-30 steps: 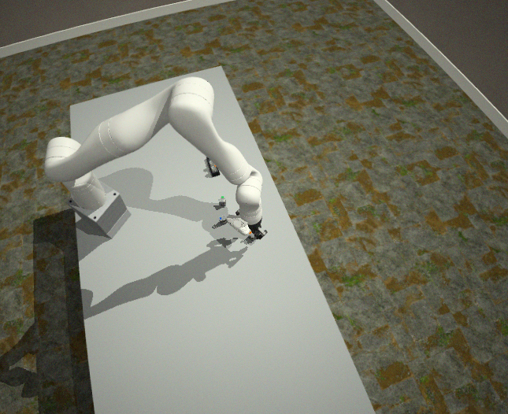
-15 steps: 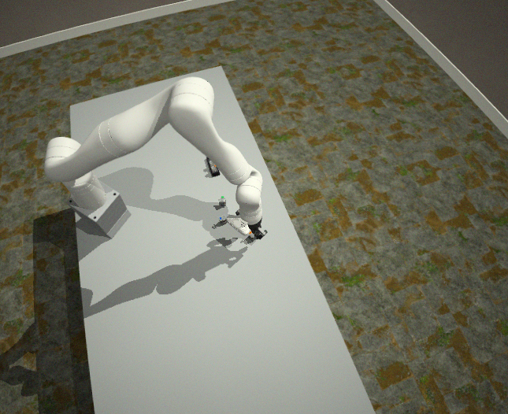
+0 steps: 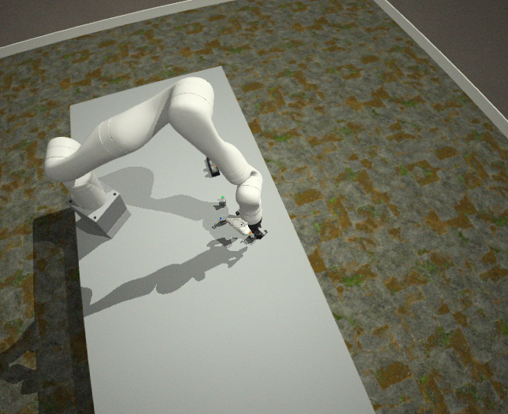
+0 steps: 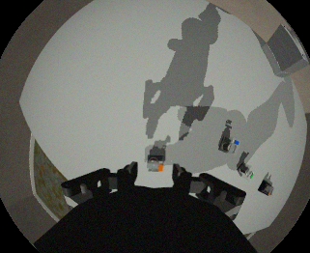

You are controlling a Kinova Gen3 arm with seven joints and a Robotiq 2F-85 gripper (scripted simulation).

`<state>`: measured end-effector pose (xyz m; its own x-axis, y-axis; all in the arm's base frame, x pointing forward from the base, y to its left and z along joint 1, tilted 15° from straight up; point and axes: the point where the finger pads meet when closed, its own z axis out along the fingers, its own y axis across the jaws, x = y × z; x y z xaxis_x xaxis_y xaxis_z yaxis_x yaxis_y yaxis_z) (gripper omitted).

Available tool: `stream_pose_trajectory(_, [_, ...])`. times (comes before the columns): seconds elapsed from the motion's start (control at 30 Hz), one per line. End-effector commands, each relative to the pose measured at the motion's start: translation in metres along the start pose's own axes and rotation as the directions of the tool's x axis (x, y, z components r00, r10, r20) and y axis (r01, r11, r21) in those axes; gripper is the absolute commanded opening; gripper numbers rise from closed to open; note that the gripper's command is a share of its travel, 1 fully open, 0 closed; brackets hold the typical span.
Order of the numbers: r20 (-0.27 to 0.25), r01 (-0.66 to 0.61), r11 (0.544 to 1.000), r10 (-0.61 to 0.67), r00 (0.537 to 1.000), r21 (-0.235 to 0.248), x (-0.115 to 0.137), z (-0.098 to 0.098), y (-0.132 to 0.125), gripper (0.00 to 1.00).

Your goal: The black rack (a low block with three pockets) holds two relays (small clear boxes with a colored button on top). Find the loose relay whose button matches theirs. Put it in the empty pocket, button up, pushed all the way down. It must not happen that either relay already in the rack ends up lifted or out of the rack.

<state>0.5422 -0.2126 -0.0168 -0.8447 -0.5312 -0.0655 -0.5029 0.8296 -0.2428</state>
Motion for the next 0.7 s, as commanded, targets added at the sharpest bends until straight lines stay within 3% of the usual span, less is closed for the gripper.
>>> stream_pose_trajectory(0.0, [0.001,0.0,1.0,0.0,1.0,0.001,-0.001,-0.001,-0.001,0.53])
stream_pose_trajectory(0.67, [0.001,0.0,1.0,0.0,1.0,0.001,-0.001,0.011,-0.001,0.53])
